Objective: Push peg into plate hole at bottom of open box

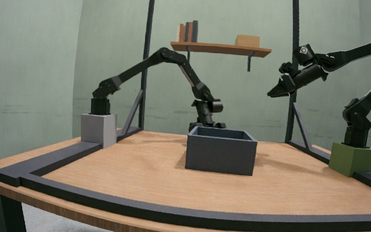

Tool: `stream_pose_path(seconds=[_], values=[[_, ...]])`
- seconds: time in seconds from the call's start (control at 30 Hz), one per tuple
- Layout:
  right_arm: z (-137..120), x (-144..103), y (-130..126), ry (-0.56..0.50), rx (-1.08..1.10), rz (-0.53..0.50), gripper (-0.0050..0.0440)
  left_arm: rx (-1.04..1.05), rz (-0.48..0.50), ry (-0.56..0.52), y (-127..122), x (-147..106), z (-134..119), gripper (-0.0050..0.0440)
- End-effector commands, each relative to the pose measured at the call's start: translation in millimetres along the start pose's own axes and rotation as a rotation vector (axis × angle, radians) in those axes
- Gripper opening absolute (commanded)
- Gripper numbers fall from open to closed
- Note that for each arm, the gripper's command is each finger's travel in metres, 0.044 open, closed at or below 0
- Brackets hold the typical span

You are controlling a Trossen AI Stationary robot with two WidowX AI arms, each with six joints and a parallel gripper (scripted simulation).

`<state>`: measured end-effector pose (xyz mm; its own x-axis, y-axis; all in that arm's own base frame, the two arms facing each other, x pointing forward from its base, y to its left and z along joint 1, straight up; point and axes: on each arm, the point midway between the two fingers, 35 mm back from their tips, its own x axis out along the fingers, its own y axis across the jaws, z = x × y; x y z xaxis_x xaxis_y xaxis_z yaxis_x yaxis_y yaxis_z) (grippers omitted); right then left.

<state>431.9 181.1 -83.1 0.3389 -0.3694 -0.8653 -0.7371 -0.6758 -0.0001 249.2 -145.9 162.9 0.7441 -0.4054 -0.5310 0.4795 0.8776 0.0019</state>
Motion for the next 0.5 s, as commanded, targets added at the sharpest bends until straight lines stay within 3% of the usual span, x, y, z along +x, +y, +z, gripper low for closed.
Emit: stream_pose_path(seconds=[0.0,0.17,0.47], values=[[-9,-12,-8,0.006,0.017,-0.032,0.0025,-0.003,-0.001,-0.018,0,-2,6,0.044],[-26,-39,-13,0.011,0.027,-0.055,0.0025,-0.003,-0.001,-0.018,0,-2,6,0.044],[-40,-65,-12,0.011,0.03,-0.055,0.0025,-0.003,-0.001,-0.018,0,-2,6,0.044]])
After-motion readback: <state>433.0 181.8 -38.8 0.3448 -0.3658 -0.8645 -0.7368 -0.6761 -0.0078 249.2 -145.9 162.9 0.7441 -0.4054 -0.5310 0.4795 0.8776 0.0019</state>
